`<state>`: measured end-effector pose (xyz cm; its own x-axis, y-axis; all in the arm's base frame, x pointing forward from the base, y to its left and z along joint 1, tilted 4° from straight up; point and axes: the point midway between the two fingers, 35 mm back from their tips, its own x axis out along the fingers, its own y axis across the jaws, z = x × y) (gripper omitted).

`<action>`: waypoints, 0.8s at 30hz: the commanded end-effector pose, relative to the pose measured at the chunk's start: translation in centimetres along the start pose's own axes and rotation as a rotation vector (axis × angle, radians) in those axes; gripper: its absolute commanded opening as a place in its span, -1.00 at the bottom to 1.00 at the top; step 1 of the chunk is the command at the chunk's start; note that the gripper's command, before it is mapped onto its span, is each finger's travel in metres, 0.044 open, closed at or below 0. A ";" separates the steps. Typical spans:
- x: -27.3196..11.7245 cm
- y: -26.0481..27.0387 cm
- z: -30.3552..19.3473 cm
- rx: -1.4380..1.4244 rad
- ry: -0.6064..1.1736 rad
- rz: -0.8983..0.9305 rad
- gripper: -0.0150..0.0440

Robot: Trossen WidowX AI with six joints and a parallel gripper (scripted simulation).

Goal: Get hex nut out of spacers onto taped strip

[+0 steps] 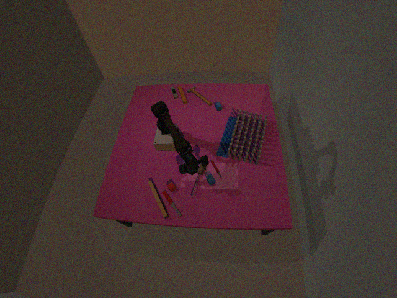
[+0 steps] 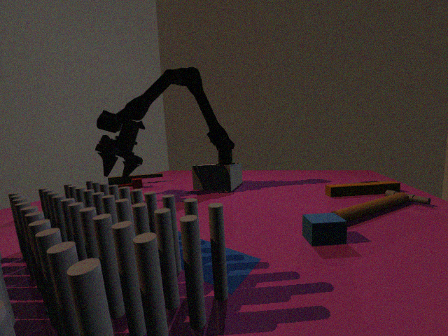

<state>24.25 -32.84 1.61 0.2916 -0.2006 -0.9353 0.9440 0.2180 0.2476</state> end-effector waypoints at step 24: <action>0.4 3.9 -6.1 -2.486 0.570 -0.561 1.00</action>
<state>26.40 -28.64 0.30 -0.0342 -0.3707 -0.9281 -0.1636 0.9182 -0.3608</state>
